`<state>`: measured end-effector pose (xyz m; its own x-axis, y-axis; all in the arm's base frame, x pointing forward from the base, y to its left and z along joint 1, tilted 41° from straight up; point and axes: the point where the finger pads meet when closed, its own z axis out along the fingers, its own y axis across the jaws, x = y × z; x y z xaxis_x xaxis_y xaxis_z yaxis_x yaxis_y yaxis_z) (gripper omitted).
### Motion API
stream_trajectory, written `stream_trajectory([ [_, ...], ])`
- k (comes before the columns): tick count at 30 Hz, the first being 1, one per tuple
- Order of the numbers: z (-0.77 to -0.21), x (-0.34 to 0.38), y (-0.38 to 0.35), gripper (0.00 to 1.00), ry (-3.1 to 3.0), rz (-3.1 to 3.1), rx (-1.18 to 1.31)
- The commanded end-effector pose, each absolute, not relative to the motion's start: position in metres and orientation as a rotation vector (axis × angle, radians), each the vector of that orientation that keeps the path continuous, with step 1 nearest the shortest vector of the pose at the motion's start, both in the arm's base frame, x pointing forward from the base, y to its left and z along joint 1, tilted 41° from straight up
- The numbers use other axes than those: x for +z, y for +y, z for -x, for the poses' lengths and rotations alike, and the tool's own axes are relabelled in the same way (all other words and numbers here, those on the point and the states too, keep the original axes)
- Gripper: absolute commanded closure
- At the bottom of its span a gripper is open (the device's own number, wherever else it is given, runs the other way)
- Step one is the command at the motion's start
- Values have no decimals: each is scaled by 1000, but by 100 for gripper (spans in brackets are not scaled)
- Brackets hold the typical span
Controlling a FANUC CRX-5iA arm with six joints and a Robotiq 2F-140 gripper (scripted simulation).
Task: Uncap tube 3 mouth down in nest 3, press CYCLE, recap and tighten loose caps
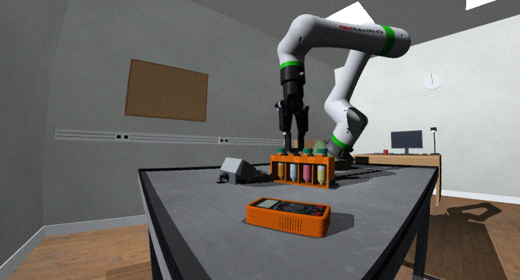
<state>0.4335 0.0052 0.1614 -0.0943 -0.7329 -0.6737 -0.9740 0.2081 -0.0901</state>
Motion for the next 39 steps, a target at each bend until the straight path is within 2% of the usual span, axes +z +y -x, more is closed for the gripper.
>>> stream_trajectory([
  [1,-434,162,5,59,2051,1443,575],
  [6,-434,162,4,59,2051,1443,575],
  [7,-434,162,4,70,2051,1442,575],
  [21,-434,162,4,70,2051,1443,576],
  [39,-434,162,4,70,1288,2064,230],
])
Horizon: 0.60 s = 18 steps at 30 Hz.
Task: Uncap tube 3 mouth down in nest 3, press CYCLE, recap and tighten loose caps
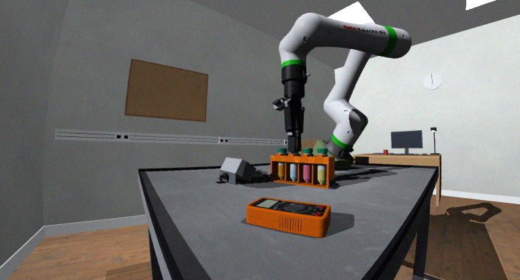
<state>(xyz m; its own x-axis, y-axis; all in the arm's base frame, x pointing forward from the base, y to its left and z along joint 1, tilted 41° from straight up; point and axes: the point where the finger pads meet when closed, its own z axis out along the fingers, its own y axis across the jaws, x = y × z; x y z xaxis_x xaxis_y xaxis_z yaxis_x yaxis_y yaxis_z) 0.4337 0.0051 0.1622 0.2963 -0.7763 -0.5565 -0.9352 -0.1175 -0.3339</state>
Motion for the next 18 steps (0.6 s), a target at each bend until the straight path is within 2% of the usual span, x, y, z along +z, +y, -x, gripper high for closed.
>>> stream_trajectory([
  [1,-434,162,4,70,1234,2093,208],
  [13,-434,163,4,70,1019,2198,118],
  [14,-434,163,4,59,1019,2198,118],
  [18,-434,162,4,59,1020,2198,118],
])
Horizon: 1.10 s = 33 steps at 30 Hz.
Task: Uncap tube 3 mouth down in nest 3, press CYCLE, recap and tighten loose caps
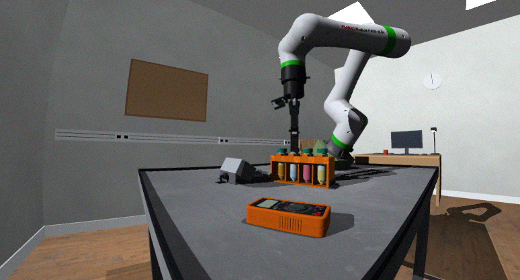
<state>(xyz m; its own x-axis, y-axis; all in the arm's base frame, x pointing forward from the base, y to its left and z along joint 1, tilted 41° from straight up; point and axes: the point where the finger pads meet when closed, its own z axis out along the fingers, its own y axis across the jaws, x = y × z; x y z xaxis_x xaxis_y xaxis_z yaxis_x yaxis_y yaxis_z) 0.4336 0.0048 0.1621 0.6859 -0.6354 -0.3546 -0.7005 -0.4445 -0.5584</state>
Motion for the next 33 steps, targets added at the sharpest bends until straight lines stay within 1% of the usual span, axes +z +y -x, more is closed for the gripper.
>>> stream_trajectory([
  [1,-434,162,4,59,1020,2198,118],
  [8,-434,162,4,59,1020,2198,118],
  [12,-434,162,4,59,1345,2031,254],
  [19,-434,162,4,59,1647,1822,387],
  [21,-434,162,4,59,1647,1822,387],
  [23,-434,162,4,59,1819,1678,465],
  [28,-434,162,4,59,2020,1475,561],
  [33,-434,162,4,59,2051,1443,575],
])
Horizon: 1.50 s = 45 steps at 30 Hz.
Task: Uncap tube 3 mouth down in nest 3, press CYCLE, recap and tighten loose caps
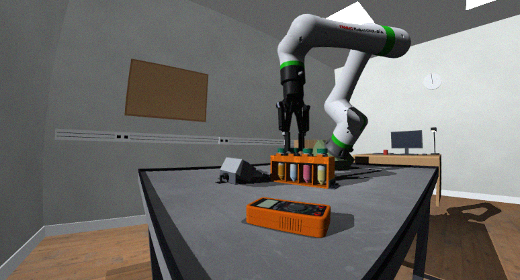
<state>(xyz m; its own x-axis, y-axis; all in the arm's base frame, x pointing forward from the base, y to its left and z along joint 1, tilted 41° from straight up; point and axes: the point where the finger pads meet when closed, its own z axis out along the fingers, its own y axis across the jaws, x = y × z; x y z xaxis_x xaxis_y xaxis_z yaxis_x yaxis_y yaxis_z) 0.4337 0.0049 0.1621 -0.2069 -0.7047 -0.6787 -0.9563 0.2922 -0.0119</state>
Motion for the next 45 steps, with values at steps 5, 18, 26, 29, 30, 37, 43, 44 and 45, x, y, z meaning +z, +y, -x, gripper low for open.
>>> stream_trajectory([
  [5,-434,162,4,59,2051,1443,575],
  [18,-434,162,4,70,2051,1442,575],
  [26,-434,163,4,70,1786,1708,450],
  [29,-434,163,4,70,1644,1826,385],
  [30,-434,163,4,70,1595,1864,363],
  [37,-434,163,4,70,1234,2093,208],
  [43,-434,163,4,70,1019,2198,118],
  [44,-434,163,4,70,1019,2198,118],
  [45,-434,163,4,70,1019,2198,118],
])
